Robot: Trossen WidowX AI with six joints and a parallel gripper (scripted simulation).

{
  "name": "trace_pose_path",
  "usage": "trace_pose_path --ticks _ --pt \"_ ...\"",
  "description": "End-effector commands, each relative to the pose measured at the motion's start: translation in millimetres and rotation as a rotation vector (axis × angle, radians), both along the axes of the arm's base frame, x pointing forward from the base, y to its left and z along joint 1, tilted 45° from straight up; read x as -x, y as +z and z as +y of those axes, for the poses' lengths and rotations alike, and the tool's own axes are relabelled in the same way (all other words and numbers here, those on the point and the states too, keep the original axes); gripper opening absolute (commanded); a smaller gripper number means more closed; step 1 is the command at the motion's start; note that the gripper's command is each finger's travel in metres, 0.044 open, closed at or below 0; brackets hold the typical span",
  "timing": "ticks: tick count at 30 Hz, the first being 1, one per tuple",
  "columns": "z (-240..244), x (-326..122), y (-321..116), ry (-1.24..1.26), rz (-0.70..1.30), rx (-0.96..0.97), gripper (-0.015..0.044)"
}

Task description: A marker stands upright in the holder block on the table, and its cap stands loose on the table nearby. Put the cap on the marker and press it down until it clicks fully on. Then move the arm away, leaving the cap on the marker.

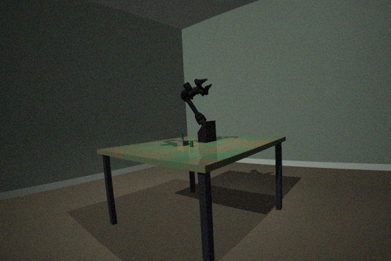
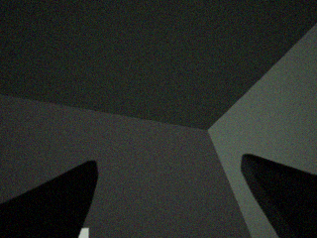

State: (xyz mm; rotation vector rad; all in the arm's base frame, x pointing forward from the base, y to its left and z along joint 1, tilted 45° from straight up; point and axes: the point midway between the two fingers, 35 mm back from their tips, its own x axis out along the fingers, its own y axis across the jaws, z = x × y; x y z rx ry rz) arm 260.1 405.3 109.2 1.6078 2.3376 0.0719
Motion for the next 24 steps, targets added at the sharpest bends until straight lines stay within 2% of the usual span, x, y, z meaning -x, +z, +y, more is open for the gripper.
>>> trace_pose_path --ticks 1,6,15,20,24 --pt "0 -2 -2 -0.009 -0.002 0.007 0.0374" --pt "-17 -44 -57 -0.206 -0.076 0.233 0.0249" --pt "-112 -94 -163 -0.370 -0.258 0.848 0.0249" --pt "-186 -98 -199 -0.286 -0.351 1.228 0.0249" --pt "-248 -93 -210 -0.121 -0.410 1.523 0.0249"
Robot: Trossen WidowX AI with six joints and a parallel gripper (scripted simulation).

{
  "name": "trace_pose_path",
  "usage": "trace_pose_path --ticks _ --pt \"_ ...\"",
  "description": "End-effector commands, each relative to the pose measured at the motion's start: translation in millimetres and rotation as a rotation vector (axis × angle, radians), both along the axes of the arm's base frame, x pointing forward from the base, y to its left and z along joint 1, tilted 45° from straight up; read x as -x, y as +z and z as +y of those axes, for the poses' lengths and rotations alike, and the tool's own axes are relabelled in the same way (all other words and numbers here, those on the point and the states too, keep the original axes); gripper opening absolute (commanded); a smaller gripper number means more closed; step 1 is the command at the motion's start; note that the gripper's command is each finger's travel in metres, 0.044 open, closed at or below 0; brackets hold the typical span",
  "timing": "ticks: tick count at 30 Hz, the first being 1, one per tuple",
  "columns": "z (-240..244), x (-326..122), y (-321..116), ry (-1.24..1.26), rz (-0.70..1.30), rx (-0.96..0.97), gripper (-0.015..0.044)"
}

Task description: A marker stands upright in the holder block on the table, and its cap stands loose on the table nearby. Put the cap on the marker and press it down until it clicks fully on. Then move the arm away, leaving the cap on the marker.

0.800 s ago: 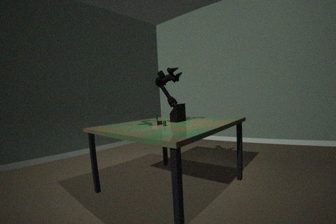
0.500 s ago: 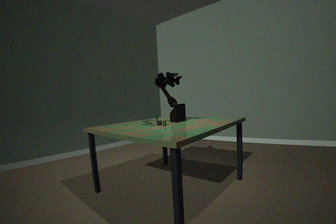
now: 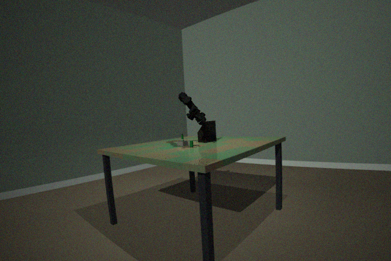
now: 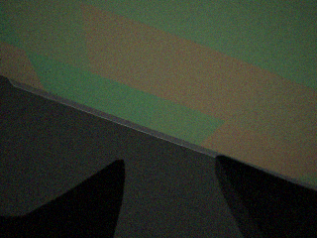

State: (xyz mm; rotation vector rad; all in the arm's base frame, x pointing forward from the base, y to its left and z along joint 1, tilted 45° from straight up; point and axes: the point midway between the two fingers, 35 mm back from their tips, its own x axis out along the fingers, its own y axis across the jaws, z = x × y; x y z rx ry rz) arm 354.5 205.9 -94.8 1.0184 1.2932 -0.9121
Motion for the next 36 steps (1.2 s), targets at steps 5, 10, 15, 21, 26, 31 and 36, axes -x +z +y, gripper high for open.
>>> trace_pose_path --ticks 5,10,15,21,26,31,36 --pt "-120 9 2 0.251 0.183 0.626 0.0249" --pt "-152 17 17 0.358 0.272 0.792 0.0249" --pt "-152 17 17 0.358 0.272 0.792 0.0249" --pt "-177 18 -5 0.358 0.272 0.794 0.0249" --pt "-179 18 -7 0.358 0.272 0.794 0.0249" --pt "-190 19 -17 0.358 0.272 0.795 0.0249" --pt "-192 19 -18 0.358 0.272 0.795 0.0249"
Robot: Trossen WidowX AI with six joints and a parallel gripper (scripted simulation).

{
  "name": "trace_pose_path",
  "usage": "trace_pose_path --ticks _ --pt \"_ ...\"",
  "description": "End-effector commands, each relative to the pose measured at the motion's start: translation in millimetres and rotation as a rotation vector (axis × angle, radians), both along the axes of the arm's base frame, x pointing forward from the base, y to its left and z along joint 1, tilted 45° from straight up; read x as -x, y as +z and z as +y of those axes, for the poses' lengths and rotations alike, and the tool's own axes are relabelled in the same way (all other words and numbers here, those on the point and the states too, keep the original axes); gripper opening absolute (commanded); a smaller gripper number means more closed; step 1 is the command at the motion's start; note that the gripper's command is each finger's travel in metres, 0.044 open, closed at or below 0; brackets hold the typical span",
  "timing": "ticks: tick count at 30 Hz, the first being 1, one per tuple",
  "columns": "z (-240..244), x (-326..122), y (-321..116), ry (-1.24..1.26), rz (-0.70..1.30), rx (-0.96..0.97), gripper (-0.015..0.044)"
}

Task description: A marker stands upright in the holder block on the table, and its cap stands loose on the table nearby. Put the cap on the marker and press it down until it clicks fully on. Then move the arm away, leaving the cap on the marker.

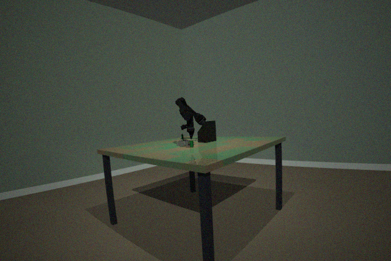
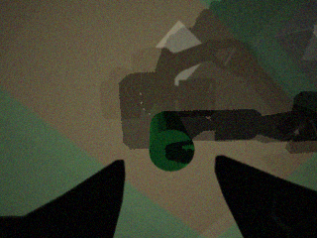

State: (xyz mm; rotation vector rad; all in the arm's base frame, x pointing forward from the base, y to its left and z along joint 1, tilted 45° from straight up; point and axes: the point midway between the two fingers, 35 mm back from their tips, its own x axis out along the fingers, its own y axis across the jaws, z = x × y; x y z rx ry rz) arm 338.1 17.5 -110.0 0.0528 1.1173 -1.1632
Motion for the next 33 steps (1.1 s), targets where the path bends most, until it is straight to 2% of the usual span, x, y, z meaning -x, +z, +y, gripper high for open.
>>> trace_pose_path --ticks 1,33 --pt "-5 2 -4 0.004 0.007 0.005 0.0249" --pt "-40 5 -38 0.004 0.007 0.008 0.0249"
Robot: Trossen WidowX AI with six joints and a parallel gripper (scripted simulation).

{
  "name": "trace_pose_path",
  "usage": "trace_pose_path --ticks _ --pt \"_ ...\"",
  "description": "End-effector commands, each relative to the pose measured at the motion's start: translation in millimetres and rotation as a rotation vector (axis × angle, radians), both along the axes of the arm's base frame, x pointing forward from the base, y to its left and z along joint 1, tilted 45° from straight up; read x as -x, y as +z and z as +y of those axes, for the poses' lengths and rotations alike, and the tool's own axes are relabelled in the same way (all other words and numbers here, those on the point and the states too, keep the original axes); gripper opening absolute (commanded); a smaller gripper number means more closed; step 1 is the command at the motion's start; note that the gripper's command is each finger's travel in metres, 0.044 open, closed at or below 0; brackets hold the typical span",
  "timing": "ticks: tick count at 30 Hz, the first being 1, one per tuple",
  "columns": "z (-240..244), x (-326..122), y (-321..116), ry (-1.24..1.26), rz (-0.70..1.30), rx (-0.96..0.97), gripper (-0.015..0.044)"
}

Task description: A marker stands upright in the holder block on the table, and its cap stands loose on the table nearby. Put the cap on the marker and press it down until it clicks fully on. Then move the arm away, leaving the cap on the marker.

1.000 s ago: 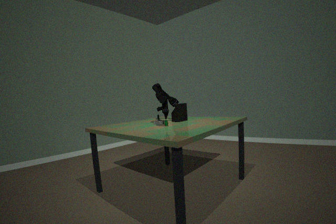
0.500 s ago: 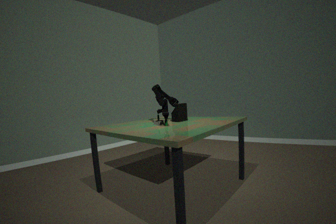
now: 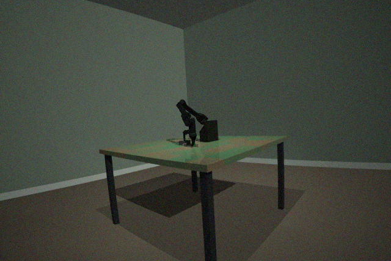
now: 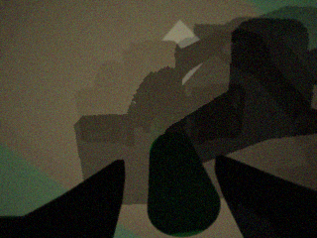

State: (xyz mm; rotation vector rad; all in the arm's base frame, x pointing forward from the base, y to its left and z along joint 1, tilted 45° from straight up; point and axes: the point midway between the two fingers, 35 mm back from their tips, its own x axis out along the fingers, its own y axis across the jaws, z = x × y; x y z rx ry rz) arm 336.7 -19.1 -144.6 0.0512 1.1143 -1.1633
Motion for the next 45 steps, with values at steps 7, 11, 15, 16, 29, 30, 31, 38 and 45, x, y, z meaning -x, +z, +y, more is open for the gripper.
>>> trace_pose_path --ticks 7,11,15,16,29,30,31,38,45 --pt "-4 4 -3 0.003 0.009 0.005 0.0144" --pt "-3 3 -4 0.003 0.009 0.005 0.0117" --pt "-3 3 -3 0.003 0.009 0.005 0.0071" --pt "-1 3 -2 0.003 0.009 0.005 0.0045" --pt "31 -1 30 0.003 0.008 0.002 0.0000" --pt "34 -1 33 0.003 0.008 0.002 0.0000" --pt "37 0 35 0.003 0.008 0.002 0.0000" --pt "39 0 44 0.003 0.009 0.002 0.0000" --pt "32 2 66 0.003 0.009 0.002 0.0000"
